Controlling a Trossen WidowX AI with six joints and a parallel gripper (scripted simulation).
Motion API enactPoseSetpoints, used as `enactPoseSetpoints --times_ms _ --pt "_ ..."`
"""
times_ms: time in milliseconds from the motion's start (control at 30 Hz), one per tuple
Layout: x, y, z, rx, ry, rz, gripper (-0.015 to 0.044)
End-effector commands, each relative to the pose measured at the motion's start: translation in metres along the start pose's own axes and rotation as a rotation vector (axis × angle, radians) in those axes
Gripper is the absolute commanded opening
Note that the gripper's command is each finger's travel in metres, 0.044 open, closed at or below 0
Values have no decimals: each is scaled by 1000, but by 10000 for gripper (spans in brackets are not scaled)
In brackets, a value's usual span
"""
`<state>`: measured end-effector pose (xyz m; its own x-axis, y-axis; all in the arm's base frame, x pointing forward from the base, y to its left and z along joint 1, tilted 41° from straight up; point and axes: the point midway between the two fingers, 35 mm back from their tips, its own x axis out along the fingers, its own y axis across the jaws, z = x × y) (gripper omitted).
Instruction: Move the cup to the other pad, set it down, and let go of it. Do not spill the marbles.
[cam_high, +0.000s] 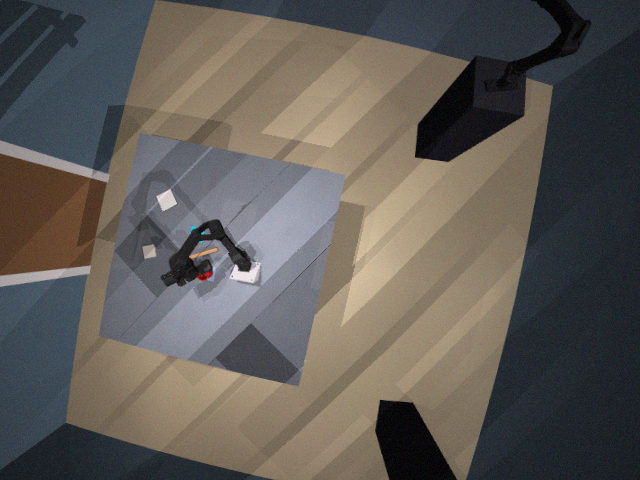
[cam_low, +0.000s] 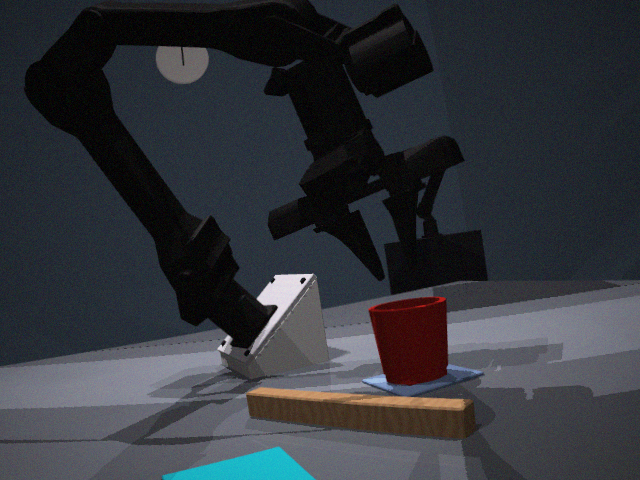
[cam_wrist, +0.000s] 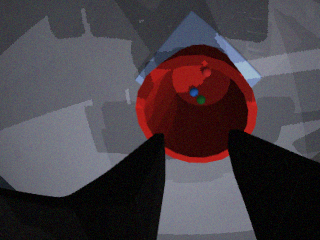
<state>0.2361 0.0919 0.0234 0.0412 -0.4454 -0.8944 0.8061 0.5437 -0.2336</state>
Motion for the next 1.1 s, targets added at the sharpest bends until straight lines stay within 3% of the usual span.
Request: enactPoseSetpoints --times_ms 0,400,1067 --pt "1 -19 -16 55 -152 -205 148" --pt "3 -21 -16 55 -152 -205 148" --pt "35 -26 -11 55 -152 -204 148"
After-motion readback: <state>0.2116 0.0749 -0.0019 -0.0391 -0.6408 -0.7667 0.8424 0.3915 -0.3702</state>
